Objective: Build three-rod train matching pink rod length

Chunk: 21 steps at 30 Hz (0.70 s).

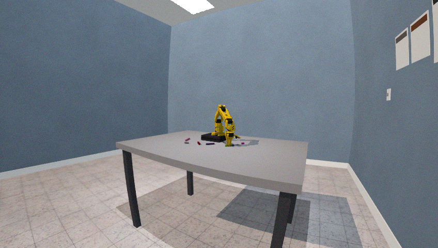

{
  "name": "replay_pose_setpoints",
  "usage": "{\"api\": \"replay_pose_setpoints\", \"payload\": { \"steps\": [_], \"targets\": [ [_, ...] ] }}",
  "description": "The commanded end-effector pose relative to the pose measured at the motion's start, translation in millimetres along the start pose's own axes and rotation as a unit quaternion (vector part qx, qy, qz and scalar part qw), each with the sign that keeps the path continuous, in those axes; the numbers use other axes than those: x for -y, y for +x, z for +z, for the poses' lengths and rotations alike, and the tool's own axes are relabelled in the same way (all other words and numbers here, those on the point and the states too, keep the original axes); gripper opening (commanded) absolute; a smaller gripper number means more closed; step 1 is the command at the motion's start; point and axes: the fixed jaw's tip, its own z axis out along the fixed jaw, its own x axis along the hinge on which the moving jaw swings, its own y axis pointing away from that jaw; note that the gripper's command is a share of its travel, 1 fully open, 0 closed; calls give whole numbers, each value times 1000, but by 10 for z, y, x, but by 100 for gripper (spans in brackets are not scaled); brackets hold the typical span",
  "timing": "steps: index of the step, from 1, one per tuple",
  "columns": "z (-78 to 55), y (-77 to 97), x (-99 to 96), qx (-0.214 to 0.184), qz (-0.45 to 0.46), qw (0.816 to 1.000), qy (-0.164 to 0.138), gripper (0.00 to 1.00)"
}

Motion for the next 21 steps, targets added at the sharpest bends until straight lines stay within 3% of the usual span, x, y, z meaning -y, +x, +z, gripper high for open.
{"api": "replay_pose_setpoints", "payload": {
  "steps": [1, 21],
  "targets": [
    [-23, -17, 27, 1, 0, 1000, 6, 0],
    [-37, -11, 44, 1, 1, 1000, 8, 0]
  ]
}}
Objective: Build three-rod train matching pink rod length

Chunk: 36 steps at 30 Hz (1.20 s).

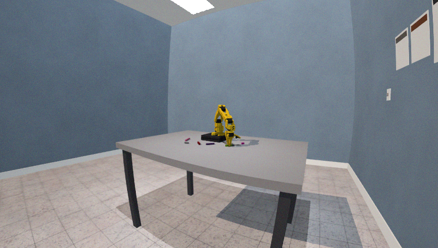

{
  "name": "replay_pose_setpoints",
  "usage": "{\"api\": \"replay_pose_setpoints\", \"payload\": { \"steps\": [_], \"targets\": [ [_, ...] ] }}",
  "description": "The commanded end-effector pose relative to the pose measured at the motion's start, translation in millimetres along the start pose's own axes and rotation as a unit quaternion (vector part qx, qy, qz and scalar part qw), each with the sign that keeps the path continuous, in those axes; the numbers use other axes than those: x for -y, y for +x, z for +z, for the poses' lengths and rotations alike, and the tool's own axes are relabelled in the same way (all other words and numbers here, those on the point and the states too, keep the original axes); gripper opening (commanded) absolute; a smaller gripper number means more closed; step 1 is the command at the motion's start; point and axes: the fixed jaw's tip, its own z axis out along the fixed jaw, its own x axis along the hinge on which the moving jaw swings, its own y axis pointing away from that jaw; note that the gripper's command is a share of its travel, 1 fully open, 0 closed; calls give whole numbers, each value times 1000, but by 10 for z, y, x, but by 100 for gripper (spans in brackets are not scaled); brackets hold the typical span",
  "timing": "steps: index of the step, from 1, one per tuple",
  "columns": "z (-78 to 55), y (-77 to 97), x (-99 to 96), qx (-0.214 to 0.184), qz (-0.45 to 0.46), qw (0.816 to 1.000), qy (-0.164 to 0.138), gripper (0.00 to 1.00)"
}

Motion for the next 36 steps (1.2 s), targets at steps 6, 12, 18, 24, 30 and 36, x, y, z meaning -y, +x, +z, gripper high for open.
{"api": "replay_pose_setpoints", "payload": {
  "steps": [6, 12, 18, 24, 30, 36],
  "targets": [
    [-25, -10, 20, 1, 1, 1000, 3, 0],
    [-25, -10, 20, 1, 1, 1000, 3, 0],
    [-25, -10, 20, 1, 1, 1000, 3, 2],
    [-25, -10, 20, 1, 1, 1000, 3, 5],
    [-25, -10, 20, 1, 1, 1000, 3, 6],
    [-25, -10, 20, 1, 1, 1000, 3, 7]
  ]
}}
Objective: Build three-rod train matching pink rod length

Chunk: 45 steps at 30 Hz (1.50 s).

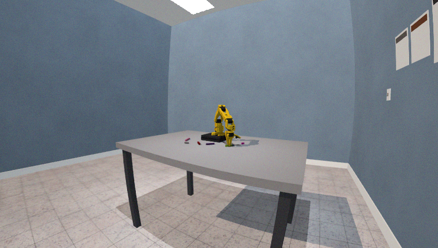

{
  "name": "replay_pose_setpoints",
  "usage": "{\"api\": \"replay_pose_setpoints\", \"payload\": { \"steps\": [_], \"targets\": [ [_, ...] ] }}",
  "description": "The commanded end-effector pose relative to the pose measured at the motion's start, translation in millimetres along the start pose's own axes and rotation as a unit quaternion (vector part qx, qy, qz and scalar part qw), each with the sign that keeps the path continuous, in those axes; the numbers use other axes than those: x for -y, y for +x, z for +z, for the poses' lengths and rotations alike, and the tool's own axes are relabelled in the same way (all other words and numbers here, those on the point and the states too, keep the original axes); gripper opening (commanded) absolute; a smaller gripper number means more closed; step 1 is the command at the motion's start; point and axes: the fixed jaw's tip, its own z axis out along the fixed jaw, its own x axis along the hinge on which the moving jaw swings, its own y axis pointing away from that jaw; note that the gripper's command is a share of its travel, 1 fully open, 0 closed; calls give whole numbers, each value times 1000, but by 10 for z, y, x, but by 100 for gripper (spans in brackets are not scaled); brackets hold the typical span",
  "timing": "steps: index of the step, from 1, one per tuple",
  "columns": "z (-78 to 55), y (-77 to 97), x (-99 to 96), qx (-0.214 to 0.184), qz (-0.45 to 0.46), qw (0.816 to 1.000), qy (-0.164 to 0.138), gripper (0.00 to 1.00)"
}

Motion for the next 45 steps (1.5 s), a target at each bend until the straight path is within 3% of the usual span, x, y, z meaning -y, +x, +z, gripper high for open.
{"api": "replay_pose_setpoints", "payload": {
  "steps": [1, 17, 45],
  "targets": [
    [-23, -10, 16, 1, 1, 1000, 3, 7],
    [-23, -10, 16, 1, 1, 1000, 3, 16],
    [-53, -10, -63, 1, 1, 1000, 3, 17]
  ]
}}
